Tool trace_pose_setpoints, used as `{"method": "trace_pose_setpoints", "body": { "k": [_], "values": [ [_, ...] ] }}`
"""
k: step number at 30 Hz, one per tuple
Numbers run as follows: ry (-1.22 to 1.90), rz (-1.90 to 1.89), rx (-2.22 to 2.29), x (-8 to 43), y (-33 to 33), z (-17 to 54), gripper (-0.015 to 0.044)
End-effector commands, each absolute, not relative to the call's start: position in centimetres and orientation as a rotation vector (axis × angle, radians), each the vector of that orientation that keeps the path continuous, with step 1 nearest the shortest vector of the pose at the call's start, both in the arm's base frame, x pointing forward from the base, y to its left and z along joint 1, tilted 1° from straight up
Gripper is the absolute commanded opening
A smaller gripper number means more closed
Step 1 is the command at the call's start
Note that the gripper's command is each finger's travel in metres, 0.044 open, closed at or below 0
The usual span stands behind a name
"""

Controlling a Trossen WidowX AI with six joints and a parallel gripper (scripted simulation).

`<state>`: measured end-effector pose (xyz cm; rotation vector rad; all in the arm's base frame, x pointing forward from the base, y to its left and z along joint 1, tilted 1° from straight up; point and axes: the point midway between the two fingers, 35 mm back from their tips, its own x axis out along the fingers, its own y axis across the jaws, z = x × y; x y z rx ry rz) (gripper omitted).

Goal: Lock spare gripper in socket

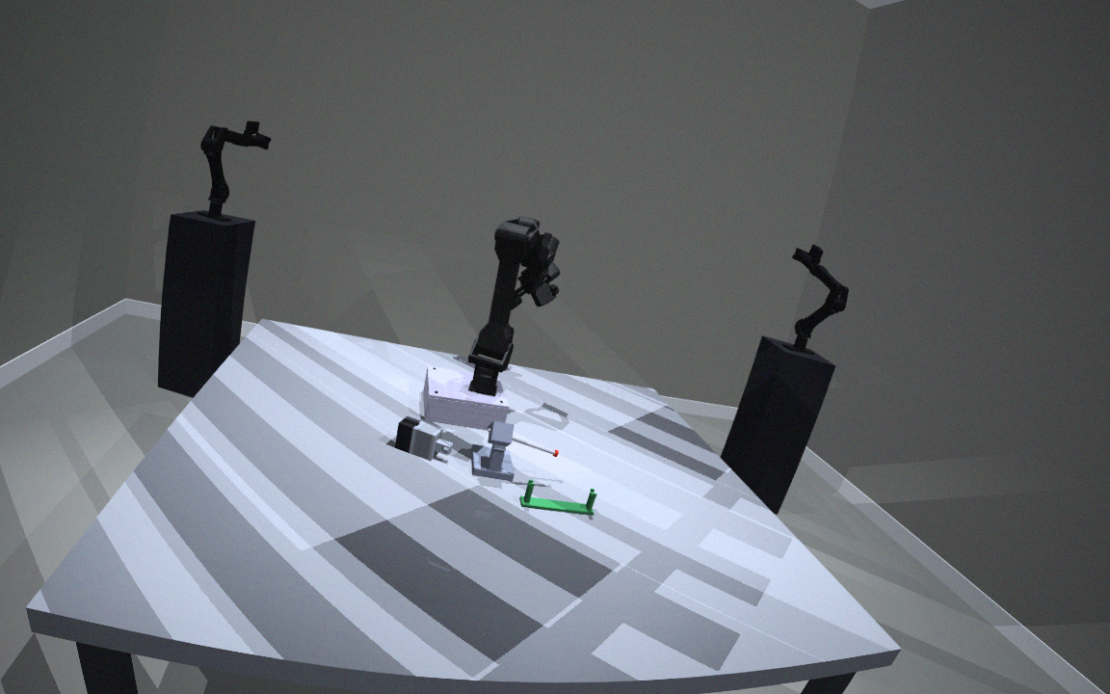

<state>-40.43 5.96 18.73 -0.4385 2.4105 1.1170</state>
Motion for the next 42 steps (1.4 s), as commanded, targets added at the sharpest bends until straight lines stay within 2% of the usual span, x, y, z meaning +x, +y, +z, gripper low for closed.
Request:
{"method": "trace_pose_setpoints", "body": {
  "k": [1, 4, 13, 23, 32, 42],
  "values": [
    [2.403, 1.124, -0.433, -40.4, 6.3, 18.7, 0.0374],
    [2.295, 1.220, -0.367, -39.3, 10.4, 18.2, 0.0300],
    [1.826, 1.432, -0.258, -31.2, 24.3, 16.6, 0.0300],
    [1.366, 1.440, -0.378, -16.8, 33.9, 15.2, 0.0300],
    [1.101, 1.343, -0.626, -2.0, 35.8, 14.3, 0.0300],
    [0.996, 1.237, -0.960, 12.9, 30.7, 14.0, 0.0300]
  ]
}}
